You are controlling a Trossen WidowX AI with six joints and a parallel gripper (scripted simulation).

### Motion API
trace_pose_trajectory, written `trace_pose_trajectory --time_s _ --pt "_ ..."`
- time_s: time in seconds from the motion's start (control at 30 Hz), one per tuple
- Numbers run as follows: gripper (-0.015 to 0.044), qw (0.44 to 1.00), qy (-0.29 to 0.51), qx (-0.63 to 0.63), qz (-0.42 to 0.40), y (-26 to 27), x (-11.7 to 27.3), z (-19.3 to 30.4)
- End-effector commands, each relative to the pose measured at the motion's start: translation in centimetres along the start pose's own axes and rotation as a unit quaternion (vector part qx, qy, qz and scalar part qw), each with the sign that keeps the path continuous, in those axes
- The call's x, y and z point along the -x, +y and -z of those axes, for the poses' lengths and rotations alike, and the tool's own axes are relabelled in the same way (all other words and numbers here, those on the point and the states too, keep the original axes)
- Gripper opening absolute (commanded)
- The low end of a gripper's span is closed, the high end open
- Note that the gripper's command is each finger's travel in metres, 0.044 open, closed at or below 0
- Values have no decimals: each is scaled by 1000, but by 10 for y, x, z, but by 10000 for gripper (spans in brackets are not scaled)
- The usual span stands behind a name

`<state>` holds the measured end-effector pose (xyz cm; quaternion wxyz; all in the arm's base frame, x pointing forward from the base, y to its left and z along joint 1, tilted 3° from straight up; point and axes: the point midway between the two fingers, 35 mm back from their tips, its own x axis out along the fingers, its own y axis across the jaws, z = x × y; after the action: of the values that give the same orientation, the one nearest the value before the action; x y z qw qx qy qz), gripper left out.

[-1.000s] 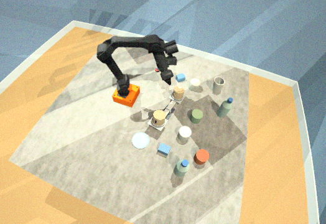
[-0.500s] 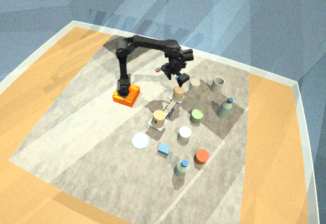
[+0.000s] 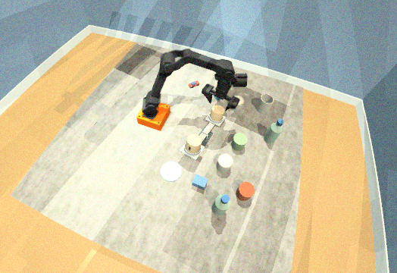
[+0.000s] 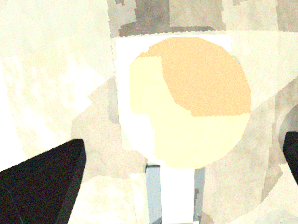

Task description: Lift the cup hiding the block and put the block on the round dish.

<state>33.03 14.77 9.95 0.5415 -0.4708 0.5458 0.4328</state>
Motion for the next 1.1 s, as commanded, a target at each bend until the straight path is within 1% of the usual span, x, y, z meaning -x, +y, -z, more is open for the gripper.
trace_pose_trajectory --time_s 0.0,0.1,0.3,1.07 --pt "440 1000 -5 9 -1 -2 0 -2" --pt "440 1000 -5 9 -1 -2 -12 -2" --pt "440 1000 -5 9 -1 -2 -16 -2" --pt "440 1000 -5 9 -1 -3 -53 -3"
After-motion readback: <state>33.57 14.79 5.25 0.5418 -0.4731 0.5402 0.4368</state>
